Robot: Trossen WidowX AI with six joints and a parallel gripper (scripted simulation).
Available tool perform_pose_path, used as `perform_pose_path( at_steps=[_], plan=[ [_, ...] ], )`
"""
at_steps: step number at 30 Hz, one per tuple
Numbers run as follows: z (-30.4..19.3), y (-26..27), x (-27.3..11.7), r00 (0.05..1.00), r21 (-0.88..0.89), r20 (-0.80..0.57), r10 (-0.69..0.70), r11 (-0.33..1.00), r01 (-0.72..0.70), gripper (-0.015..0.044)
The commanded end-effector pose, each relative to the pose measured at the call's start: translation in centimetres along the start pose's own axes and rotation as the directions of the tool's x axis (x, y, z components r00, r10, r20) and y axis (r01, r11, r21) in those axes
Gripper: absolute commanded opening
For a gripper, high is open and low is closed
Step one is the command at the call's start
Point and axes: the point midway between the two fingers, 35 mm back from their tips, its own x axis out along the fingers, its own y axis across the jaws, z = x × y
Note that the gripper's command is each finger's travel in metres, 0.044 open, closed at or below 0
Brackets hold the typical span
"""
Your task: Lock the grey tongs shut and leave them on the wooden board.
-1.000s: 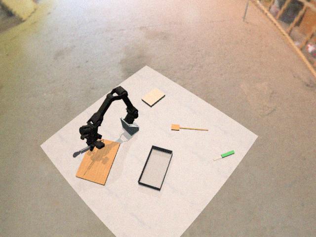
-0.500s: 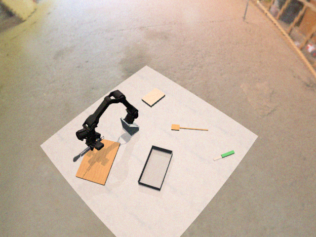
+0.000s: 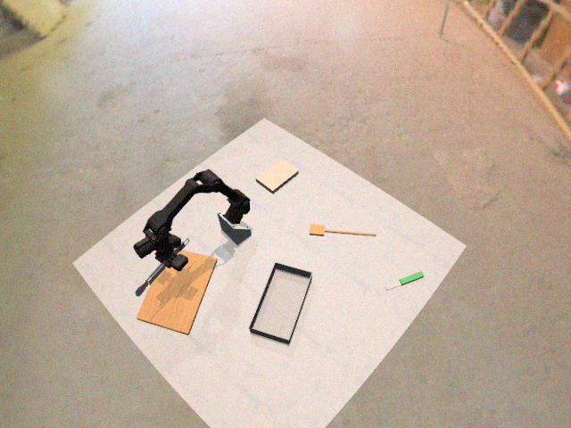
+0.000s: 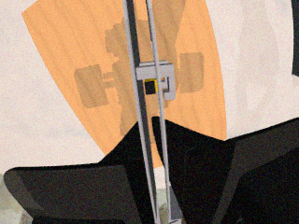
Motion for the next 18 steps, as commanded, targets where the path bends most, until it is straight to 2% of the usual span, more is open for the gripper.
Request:
perform_pose_path(
  at_steps=[1, 9, 18],
  plan=[
    [0.1, -0.1, -0.7, 0.999, -0.008, 0.042, 0.008, 1.000, -0.008, -0.0150],
    [0.8, -0.5, -1.7, 0.989, -0.014, 0.146, 0.014, 1.000, -0.012, -0.0150],
    [0.8, -0.5, -1.6, 0.989, -0.014, 0.148, 0.014, 1.000, -0.012, -0.0150]
  ],
)
